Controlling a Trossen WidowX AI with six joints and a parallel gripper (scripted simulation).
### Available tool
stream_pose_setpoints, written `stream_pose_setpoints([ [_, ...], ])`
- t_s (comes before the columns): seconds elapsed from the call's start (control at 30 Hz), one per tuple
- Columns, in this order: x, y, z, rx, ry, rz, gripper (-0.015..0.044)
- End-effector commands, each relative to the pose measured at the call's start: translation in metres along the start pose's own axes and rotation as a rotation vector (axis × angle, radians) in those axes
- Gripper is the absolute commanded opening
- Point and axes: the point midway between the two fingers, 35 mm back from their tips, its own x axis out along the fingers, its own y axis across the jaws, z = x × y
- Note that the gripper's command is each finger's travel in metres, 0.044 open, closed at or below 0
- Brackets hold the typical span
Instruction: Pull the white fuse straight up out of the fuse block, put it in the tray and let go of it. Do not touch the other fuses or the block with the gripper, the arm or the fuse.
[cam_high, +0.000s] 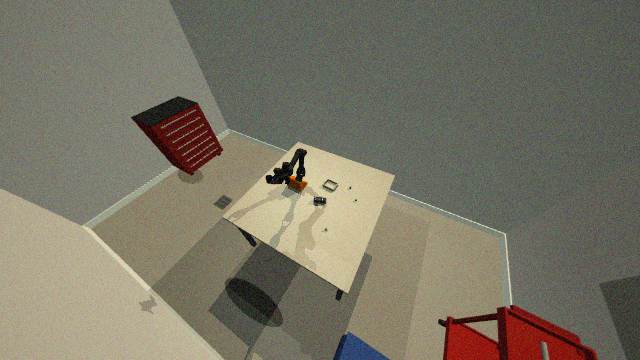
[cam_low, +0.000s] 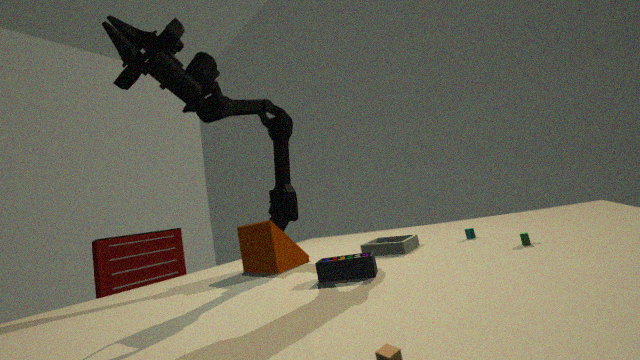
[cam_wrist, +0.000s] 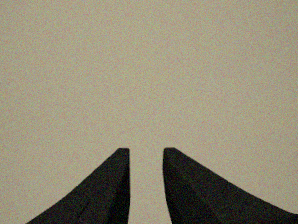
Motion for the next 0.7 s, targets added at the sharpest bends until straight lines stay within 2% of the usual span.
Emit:
stream_pose_setpoints([
  [0.0, -0.009, 0.049, -0.048, 0.004, 0.193, 0.085, 0.0061],
  [0.3, -0.072, 0.139, -0.164, -0.013, 0.676, 0.22, 0.0061],
  [0.5, -0.143, 0.18, -0.229, -0.038, 1.004, 0.262, 0.0061],
  [0.67, -0.217, 0.202, -0.271, -0.069, 1.287, 0.258, 0.0061],
])
